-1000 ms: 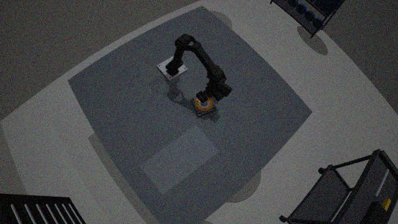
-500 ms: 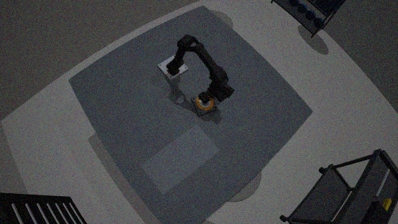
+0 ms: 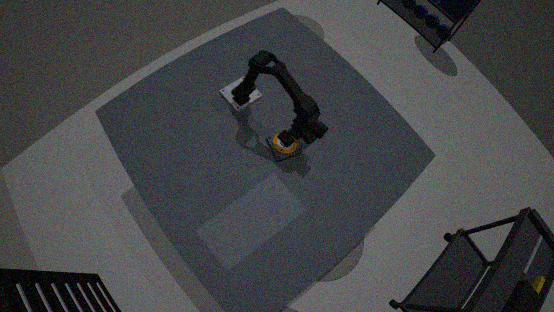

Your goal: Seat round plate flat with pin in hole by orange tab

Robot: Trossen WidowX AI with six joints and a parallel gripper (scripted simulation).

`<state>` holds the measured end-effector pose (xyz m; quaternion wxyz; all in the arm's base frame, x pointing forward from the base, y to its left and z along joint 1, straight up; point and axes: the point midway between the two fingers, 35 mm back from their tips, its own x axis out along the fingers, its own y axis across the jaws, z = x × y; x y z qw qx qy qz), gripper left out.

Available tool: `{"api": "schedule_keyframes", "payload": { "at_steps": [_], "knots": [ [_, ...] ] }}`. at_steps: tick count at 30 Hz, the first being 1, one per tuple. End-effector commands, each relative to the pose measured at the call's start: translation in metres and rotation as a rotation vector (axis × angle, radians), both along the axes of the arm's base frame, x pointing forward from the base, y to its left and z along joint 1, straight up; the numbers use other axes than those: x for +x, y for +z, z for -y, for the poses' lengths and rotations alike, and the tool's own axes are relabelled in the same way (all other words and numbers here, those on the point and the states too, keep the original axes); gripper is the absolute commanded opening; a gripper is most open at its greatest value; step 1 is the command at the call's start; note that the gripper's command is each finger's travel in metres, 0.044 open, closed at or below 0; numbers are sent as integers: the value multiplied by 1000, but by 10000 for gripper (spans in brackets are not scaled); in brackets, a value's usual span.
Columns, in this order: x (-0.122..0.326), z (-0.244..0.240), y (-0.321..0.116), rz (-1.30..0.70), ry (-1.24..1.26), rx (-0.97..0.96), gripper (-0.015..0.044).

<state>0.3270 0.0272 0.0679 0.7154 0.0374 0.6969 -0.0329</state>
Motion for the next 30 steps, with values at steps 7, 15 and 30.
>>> {"api": "schedule_keyframes", "payload": {
  "at_steps": [7,15,30],
  "knots": [
    [13,9,2,10,-1,-6,0],
    [21,16,4,10,-1,-7,0],
    [30,30,6,11,-1,-8,0]
  ]
}}
